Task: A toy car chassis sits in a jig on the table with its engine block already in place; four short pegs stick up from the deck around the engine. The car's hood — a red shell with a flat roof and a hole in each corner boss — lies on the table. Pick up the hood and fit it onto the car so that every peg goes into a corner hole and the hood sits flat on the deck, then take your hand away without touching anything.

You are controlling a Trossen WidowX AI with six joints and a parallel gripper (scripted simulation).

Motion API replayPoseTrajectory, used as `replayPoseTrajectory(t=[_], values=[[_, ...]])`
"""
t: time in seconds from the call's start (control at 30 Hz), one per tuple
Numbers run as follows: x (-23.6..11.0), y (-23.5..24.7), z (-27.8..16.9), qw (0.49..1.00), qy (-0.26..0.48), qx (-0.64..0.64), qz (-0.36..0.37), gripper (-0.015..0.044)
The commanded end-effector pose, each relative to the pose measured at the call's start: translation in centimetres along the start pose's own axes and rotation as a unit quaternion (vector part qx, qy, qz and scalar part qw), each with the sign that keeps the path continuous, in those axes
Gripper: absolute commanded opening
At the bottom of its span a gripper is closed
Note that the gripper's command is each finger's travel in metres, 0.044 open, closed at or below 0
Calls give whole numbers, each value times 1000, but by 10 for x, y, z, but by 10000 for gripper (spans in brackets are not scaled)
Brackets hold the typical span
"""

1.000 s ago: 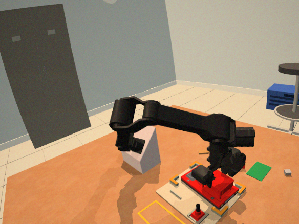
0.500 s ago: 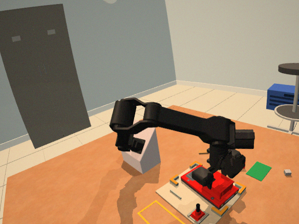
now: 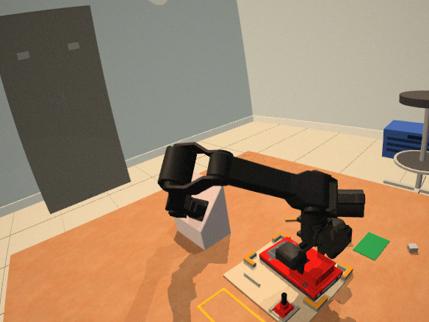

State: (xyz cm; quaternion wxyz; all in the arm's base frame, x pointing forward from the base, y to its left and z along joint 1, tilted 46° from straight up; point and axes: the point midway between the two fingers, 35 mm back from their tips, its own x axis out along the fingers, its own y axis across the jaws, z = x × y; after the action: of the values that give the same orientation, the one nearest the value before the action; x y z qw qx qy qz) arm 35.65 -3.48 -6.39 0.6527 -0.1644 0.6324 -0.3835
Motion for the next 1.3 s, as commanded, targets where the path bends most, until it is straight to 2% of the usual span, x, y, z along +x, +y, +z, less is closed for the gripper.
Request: replayPoseTrajectory(t=[0.0,0.5,1.07,1.17,1.27], values=[[2,0,0,1000,-1,-2,-2,0],[5,0,0,1000,0,0,0,0],[5,0,0,1000,0,0,0,440],[-3,1,1,1000,0,0,0,440],[-30,2,2,1000,0,0,2,440]])
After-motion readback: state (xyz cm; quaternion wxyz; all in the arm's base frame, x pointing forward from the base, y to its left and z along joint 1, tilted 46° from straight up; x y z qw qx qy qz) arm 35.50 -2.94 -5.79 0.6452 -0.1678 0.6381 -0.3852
